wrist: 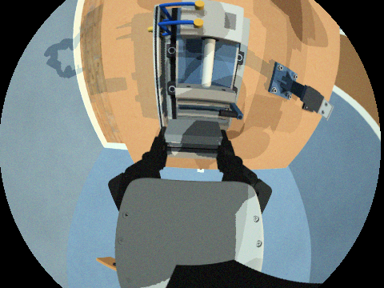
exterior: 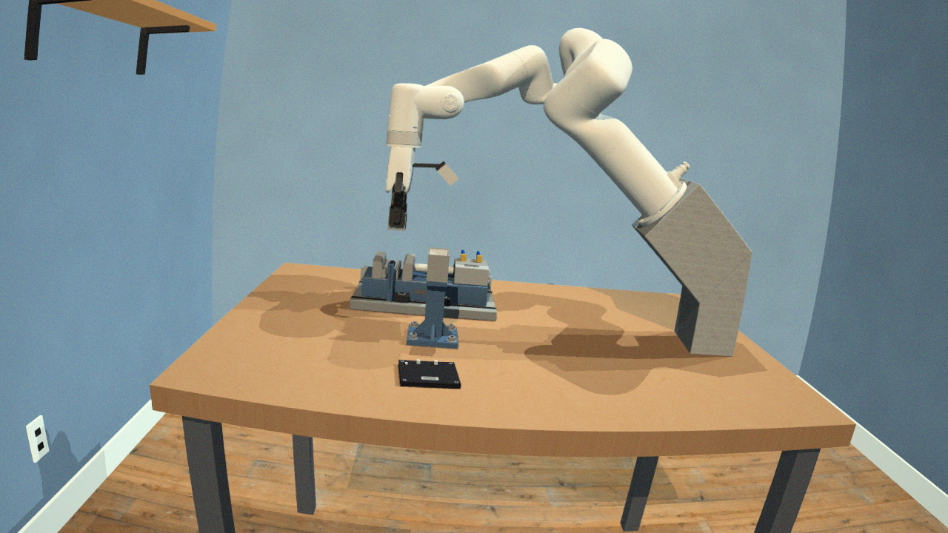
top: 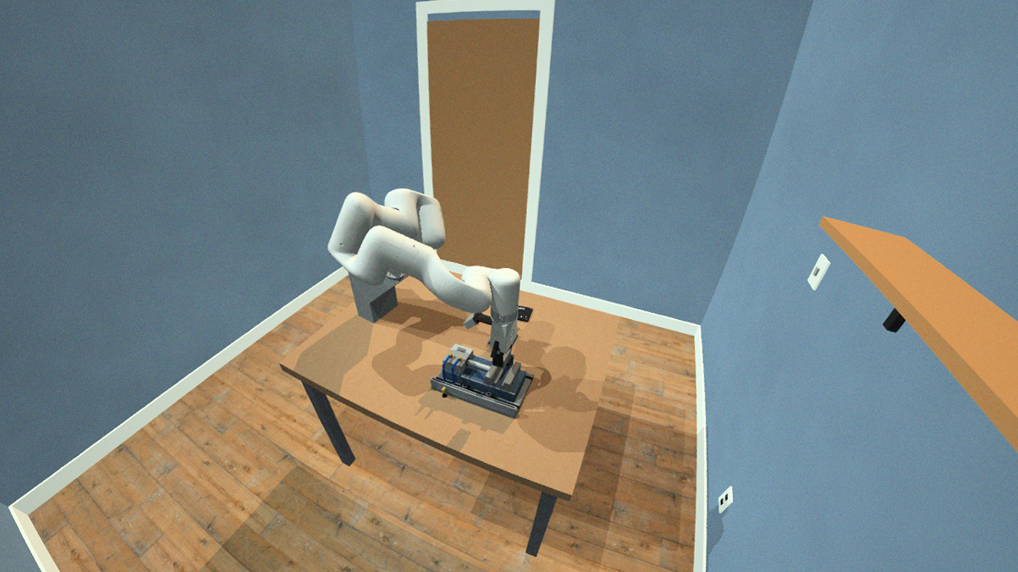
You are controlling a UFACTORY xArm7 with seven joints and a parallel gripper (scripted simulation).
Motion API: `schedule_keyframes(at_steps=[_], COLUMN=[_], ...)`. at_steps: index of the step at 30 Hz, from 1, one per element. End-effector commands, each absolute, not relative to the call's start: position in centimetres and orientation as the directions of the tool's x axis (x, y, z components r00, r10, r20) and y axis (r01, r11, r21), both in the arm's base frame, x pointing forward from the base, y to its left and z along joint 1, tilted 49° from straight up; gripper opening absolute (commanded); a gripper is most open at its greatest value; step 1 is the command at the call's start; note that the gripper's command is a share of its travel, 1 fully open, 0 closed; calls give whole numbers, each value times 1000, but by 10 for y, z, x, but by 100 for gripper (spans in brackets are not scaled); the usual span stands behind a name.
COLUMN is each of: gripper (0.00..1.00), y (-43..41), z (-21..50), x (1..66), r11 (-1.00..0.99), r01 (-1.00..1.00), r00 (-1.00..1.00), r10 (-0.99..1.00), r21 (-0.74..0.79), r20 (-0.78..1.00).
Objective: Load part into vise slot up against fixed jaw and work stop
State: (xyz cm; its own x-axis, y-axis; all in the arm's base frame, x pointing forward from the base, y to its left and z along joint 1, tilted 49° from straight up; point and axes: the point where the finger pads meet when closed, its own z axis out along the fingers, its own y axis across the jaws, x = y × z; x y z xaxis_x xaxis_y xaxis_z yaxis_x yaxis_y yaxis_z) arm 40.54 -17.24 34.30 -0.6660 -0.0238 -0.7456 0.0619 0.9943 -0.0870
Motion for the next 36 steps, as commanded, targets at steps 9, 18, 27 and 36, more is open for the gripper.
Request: schedule_keyframes(at_steps=[9, 18, 27, 36], gripper=[0, 0, 0, 0], y=[-175, -176, -176, -177], z=[334, 328, 326, 326], x=[418, 425, 427, 428], r11=[994, 994, 994, 994], r01=[63, 63, 63, 63], r00=[-664, -664, -664, -664], r10=[-24, -24, -24, -24], r21=[-88, -88, -88, -88], r20=[-748, -748, -748, -748])
